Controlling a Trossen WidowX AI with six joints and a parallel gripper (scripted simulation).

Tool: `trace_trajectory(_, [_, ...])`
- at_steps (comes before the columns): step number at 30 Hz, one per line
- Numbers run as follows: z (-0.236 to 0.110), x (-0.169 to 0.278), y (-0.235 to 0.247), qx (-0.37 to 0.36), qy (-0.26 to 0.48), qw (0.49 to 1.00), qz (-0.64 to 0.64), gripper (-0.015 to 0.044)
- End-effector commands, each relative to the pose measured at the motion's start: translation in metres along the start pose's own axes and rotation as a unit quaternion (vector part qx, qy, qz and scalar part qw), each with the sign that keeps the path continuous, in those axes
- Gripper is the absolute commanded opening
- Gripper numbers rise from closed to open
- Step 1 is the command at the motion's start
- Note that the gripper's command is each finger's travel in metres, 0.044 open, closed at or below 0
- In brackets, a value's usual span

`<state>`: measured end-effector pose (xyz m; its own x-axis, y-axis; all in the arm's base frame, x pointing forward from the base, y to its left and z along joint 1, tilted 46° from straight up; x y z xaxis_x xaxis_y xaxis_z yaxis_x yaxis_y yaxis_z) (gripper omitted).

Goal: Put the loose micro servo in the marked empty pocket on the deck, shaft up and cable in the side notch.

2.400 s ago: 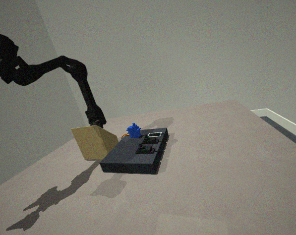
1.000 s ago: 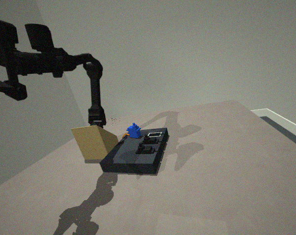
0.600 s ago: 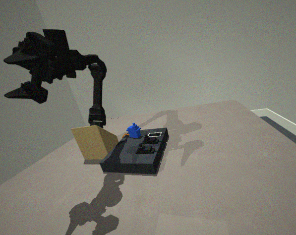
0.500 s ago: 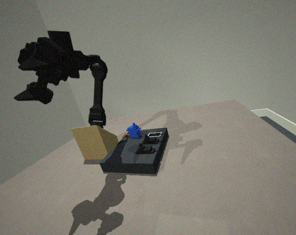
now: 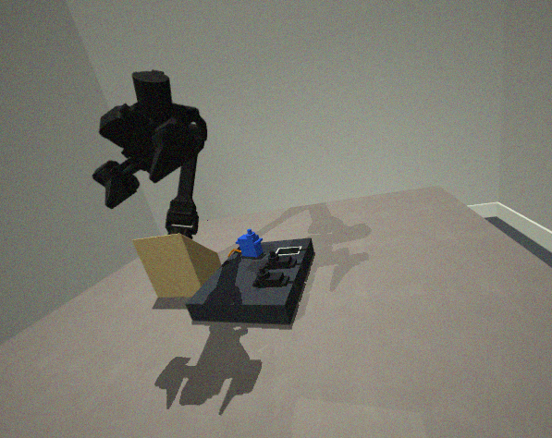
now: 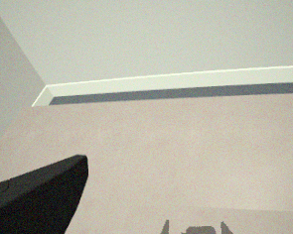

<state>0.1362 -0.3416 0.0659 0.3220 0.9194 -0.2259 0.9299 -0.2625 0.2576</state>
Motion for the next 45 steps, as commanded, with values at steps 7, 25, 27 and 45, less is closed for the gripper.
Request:
trace_trajectory(7, [-0.015, 0.051, 0.01, -0.012, 0.104, 0.986, -0.133, 0.044])
trace_trajectory(25, [-0.059, 0.14, 0.015, -0.071, 0.286, 0.887, -0.355, 0.044])
trace_trajectory(27, [-0.065, 0.149, 0.014, -0.081, 0.306, 0.871, -0.376, 0.044])
trace_trajectory(45, [-0.129, 0.225, -0.002, -0.182, 0.461, 0.697, -0.518, 0.044])
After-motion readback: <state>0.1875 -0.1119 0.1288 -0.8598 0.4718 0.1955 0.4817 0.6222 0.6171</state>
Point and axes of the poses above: the point midway between the two fingers, 35 mm back from their tips, its own z axis out along the fingers, its own y axis across the jaws, x = y × z, the point moved 7 cm from there along -z, back along the fingers
